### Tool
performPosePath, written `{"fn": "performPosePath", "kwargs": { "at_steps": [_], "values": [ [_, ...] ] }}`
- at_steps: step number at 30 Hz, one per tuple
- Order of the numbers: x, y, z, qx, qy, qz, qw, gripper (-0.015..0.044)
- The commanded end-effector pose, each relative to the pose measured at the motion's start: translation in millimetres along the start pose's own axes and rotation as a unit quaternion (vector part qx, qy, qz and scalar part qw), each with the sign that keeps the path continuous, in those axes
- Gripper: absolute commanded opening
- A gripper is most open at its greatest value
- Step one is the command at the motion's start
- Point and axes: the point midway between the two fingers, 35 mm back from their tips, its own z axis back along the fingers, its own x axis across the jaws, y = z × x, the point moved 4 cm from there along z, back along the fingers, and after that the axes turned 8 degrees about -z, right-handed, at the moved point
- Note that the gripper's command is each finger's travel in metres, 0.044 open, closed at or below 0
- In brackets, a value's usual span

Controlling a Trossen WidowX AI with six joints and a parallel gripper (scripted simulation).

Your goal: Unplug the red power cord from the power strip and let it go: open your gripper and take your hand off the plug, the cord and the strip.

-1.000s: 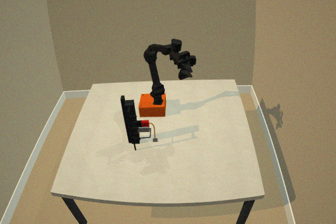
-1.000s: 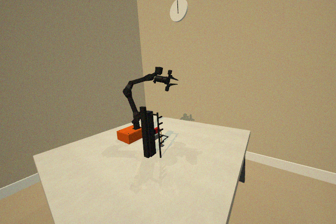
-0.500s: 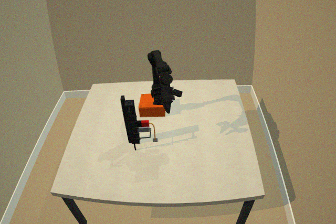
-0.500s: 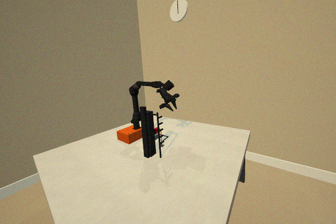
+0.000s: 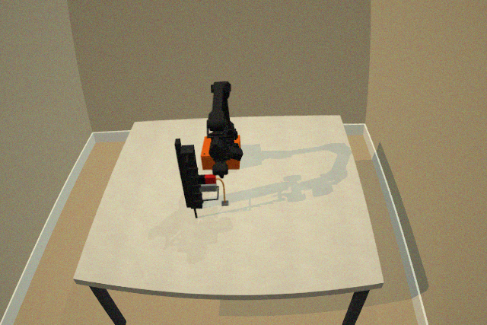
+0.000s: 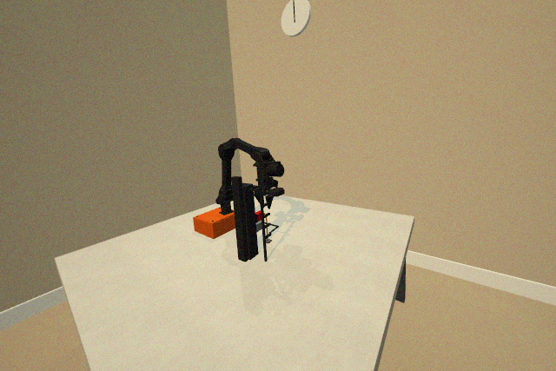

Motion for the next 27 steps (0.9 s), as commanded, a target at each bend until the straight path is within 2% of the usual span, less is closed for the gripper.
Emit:
{"fn": "performPosePath", "kwargs": {
  "at_steps": [1, 27],
  "values": [
    [1, 2, -2, -0.002, -0.009, 0.000, 1.000, 0.0160],
    [-3, 41, -2, 0.000, -0.009, 0.000, 1.000, 0.0160]
  ]
}}
